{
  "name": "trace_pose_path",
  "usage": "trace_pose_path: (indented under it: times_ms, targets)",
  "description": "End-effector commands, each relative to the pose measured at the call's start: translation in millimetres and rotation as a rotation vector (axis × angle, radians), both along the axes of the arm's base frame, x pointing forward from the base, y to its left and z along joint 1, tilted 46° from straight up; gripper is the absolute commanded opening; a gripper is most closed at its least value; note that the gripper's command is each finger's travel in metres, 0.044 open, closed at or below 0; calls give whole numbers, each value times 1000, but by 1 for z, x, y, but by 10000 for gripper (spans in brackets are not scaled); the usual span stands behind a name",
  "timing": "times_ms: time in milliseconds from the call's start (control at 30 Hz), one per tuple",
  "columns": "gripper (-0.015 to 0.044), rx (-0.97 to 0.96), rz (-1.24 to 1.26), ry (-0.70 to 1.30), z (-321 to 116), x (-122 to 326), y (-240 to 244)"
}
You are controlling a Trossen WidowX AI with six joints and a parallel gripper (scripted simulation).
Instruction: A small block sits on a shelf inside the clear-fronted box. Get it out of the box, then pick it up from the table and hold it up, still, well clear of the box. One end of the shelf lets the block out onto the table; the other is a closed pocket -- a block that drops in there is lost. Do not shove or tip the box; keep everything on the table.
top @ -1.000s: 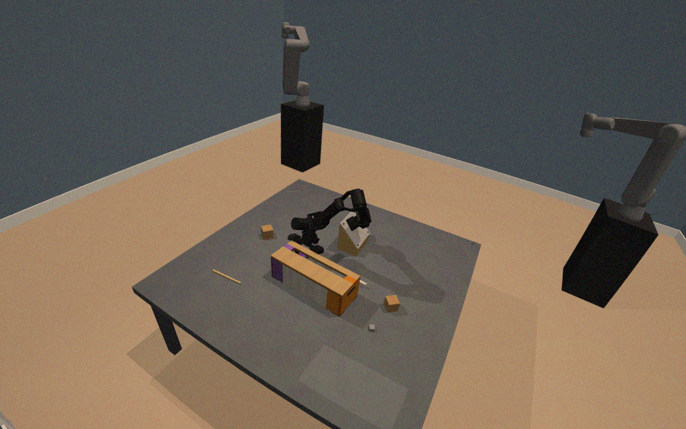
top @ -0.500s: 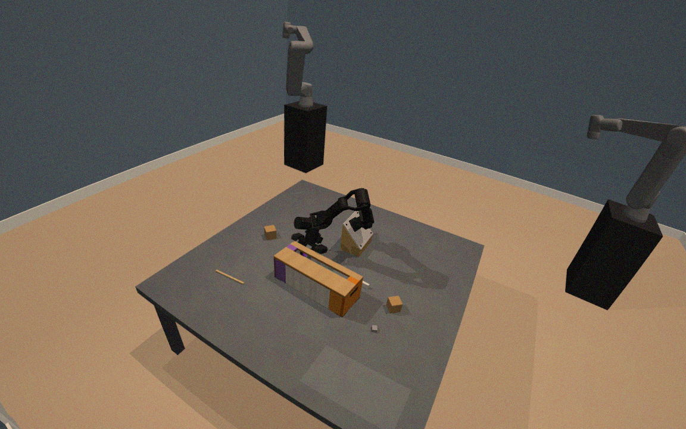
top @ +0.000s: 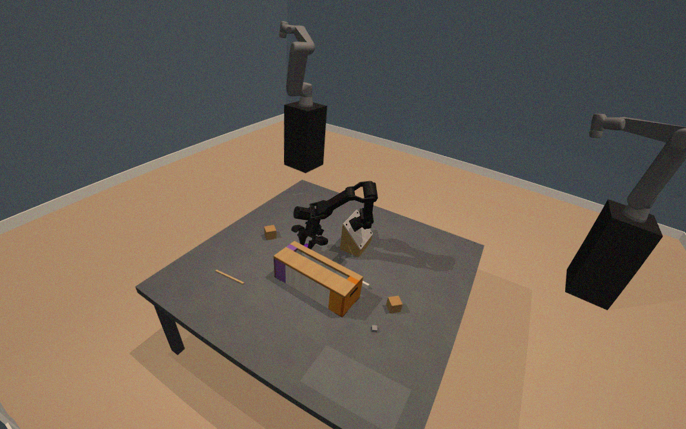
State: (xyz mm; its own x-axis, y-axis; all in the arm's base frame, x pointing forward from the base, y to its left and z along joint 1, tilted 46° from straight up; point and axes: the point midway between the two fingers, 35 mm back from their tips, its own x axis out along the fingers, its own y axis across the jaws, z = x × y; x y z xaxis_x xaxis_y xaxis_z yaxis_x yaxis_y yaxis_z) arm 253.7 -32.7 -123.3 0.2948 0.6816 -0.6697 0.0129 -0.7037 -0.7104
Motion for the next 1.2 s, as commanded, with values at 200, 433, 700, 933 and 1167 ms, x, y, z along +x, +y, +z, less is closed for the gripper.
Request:
trace_pose_path:
  times_ms: [200, 433, 700, 933, 1167]
  targets:
    - [0, -43, -145, 93, 30, 3, -36]
    - [0, -65, -275, 182, 55, -3, -60]
    - [0, -80, -379, 251, 74, -12, -77]
    - [0, -80, -379, 251, 74, -12, -77]
    - [0, -80, -379, 251, 74, -12, -77]
